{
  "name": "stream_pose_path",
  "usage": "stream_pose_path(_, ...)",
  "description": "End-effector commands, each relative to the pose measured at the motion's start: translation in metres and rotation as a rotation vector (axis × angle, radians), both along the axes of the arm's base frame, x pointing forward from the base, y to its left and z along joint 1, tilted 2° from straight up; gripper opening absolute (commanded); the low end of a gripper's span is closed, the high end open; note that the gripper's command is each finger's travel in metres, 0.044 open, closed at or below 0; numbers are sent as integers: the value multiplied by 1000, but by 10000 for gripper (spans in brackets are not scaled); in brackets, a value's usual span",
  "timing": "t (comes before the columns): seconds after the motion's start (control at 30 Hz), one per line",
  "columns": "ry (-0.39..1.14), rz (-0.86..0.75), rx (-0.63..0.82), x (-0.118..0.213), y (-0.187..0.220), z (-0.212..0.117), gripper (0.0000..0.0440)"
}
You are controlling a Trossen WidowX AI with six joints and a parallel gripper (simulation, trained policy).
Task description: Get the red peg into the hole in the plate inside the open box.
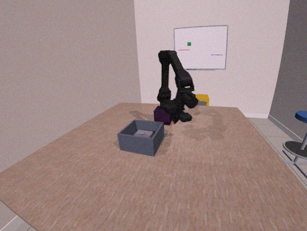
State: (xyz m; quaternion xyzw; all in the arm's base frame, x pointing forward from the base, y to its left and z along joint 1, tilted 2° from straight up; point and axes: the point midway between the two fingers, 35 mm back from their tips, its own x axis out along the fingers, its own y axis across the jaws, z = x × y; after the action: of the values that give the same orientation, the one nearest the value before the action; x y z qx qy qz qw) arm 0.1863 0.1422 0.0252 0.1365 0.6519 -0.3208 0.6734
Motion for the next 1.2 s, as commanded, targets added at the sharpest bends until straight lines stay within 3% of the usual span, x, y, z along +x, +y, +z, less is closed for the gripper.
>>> stream_pose_path(0.0,-25,-10,-3,10,-2,14,0)
stream_pose_path(0.6,-141,-184,-18,72,-41,53,0)
stream_pose_path(1.17,-177,-259,-6,128,-107,48,0)
